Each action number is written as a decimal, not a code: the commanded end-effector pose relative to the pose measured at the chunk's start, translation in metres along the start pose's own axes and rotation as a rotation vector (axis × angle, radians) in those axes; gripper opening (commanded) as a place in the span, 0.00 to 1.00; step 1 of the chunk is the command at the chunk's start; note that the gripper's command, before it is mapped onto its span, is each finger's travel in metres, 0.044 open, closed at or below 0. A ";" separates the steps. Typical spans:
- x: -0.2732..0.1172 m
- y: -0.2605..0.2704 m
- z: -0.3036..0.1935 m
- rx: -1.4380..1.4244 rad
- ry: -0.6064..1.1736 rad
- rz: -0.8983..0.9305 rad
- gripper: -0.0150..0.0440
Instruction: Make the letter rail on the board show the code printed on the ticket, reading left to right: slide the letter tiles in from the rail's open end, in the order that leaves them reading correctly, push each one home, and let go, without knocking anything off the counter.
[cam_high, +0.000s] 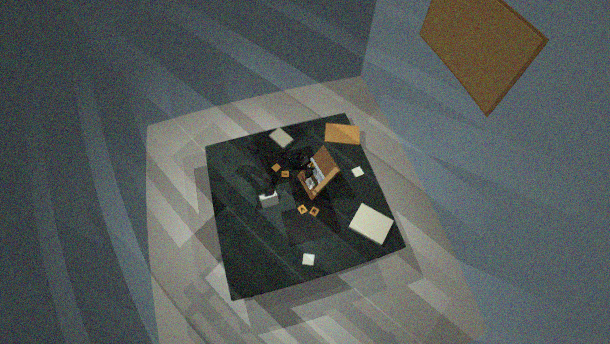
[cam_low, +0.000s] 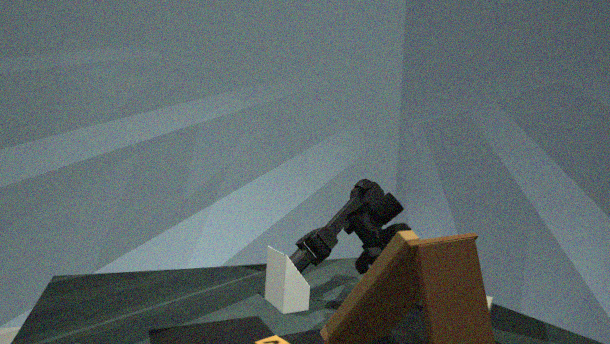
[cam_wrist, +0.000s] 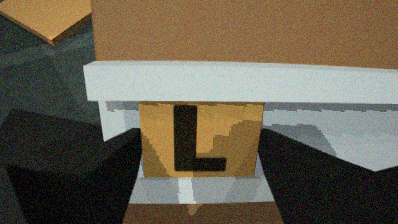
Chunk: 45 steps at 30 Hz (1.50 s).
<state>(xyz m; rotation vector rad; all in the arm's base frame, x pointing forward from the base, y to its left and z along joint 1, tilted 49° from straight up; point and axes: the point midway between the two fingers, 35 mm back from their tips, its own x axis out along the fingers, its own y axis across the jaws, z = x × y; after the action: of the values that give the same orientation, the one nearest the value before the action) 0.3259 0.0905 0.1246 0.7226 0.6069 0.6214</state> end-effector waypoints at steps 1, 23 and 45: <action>0.000 -0.002 0.000 -0.005 0.001 0.001 0.25; 0.000 -0.014 0.000 -0.006 0.001 0.001 0.25; 0.000 -0.025 0.000 -0.006 0.001 0.001 0.25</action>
<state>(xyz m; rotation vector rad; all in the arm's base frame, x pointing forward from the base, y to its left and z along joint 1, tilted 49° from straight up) 0.3328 0.0766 0.1068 0.7221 0.6077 0.6207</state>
